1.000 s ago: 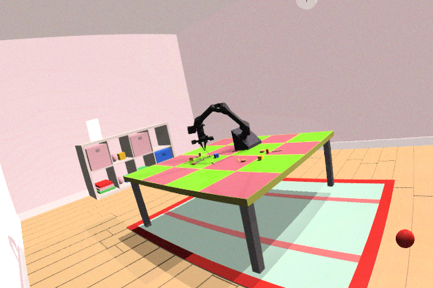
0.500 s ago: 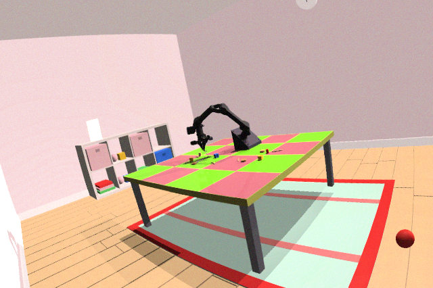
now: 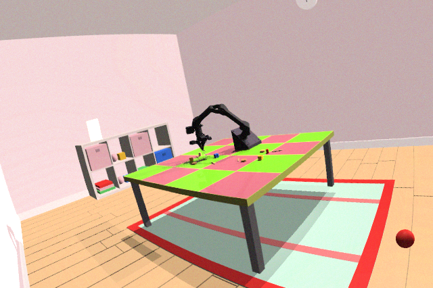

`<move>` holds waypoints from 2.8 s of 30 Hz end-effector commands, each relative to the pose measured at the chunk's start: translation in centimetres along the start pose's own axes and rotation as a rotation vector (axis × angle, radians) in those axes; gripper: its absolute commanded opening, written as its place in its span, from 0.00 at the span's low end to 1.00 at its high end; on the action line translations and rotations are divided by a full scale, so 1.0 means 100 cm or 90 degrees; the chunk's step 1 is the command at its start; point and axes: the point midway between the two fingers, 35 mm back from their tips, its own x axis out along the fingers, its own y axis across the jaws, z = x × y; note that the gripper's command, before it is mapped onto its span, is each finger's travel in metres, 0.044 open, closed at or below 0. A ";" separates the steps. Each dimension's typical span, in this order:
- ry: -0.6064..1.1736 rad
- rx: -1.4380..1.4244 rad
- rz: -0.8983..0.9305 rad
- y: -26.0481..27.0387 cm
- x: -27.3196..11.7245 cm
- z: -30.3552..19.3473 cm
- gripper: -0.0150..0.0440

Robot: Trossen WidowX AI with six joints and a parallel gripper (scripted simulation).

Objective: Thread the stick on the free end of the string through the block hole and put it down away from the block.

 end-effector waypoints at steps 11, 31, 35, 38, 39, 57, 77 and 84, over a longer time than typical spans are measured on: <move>0.003 -0.001 0.004 0.000 0.001 -0.019 0.25; 0.005 -0.001 0.003 0.001 0.001 -0.045 0.25; 0.006 -0.001 0.003 0.002 0.001 -0.051 0.25; 0.007 -0.001 0.003 0.002 0.001 -0.054 0.25; 0.007 -0.001 0.003 0.002 0.001 -0.056 0.25; 0.008 -0.001 0.004 0.011 0.011 -0.053 0.25; 0.005 0.000 0.004 0.027 0.027 -0.045 0.25; 0.004 0.000 0.005 0.033 0.033 -0.042 0.25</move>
